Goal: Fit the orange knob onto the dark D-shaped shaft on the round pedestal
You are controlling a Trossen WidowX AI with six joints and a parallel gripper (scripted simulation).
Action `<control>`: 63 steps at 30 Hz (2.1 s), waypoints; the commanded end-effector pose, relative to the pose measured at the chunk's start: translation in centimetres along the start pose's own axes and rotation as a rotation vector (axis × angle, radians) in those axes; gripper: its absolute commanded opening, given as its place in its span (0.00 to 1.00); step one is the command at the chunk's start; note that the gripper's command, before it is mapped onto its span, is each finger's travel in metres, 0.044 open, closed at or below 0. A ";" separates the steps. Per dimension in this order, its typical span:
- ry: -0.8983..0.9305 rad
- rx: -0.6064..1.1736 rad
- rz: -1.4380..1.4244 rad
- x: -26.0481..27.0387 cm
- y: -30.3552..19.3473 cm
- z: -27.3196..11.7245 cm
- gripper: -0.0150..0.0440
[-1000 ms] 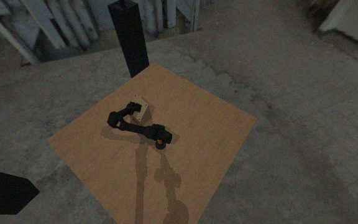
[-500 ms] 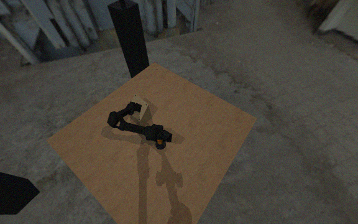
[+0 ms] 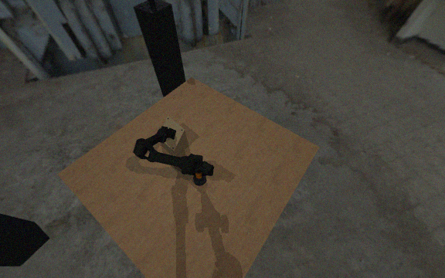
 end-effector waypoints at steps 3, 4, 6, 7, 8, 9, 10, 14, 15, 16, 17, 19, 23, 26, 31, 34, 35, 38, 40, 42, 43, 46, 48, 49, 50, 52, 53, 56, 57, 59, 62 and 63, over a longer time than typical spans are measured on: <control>-0.007 -0.002 -0.051 0.0 0.1 -0.4 0.25; -0.007 -0.002 -0.084 0.0 0.1 -0.4 0.25; -0.008 -0.002 -0.166 0.0 0.0 -0.5 0.25; -0.008 -0.002 -0.197 -0.1 0.0 -0.5 0.25; -0.008 -0.002 -0.205 -0.1 -0.1 -0.4 0.25; -0.008 -0.002 -0.207 -0.2 -0.1 -0.4 0.25; -0.008 -0.002 -0.207 -0.2 -0.1 -0.4 0.25; -0.008 -0.002 -0.207 -0.2 -0.1 -0.1 0.25; -0.008 -0.002 -0.207 -0.2 -0.1 0.0 0.25; -0.008 -0.002 -0.207 -0.2 -0.1 0.0 0.25; -0.007 -0.002 -0.207 -0.2 0.0 0.1 0.25; -0.007 -0.002 -0.207 -0.2 0.0 0.1 0.25; -0.008 -0.002 -0.207 -0.1 0.0 0.0 0.25; -0.008 -0.002 -0.207 -0.1 0.1 -0.3 0.25; -0.008 -0.002 -0.261 0.0 0.1 -0.4 0.25; -0.008 -0.001 -0.375 0.0 0.0 -0.5 0.25; -0.008 -0.001 -0.406 -0.1 0.0 -0.5 0.25; -0.008 -0.001 -0.417 -0.2 -0.1 -0.4 0.25; -0.008 -0.001 -0.417 -0.2 -0.1 -0.2 0.25; -0.008 -0.001 -0.417 -0.1 0.0 -0.1 0.25; -0.008 -0.001 -0.417 -0.1 -0.1 0.0 0.25; -0.008 -0.001 -0.417 -0.1 0.0 0.1 0.25; -0.008 -0.001 -0.417 -0.1 0.0 0.1 0.25; -0.008 -0.001 -0.417 -0.1 0.0 0.1 0.25; -0.008 -0.001 -0.417 -0.1 0.0 0.1 0.25; -0.008 -0.001 -0.417 -0.1 0.1 -0.1 0.25; -0.008 -0.001 -0.417 -0.1 0.1 -0.2 0.25; -0.008 -0.001 -0.417 0.0 0.2 -0.4 0.25; -0.008 -0.001 -0.426 0.0 0.2 -0.4 0.25; -0.008 -0.001 -0.470 0.0 0.1 -0.4 0.25; -0.008 0.000 -0.585 -0.1 0.1 -0.4 0.25; -0.008 0.000 -0.616 -0.1 0.0 -0.4 0.25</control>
Point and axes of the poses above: the point midway between the two fingers, 35 mm back from their tips, its own z axis out along the fingers, its own x axis across the jaws, y = z × x, the point moved 6 cm from there along -z, back along the fingers, and after that the axes turned 12 degrees about z, right-handed, at the moved point
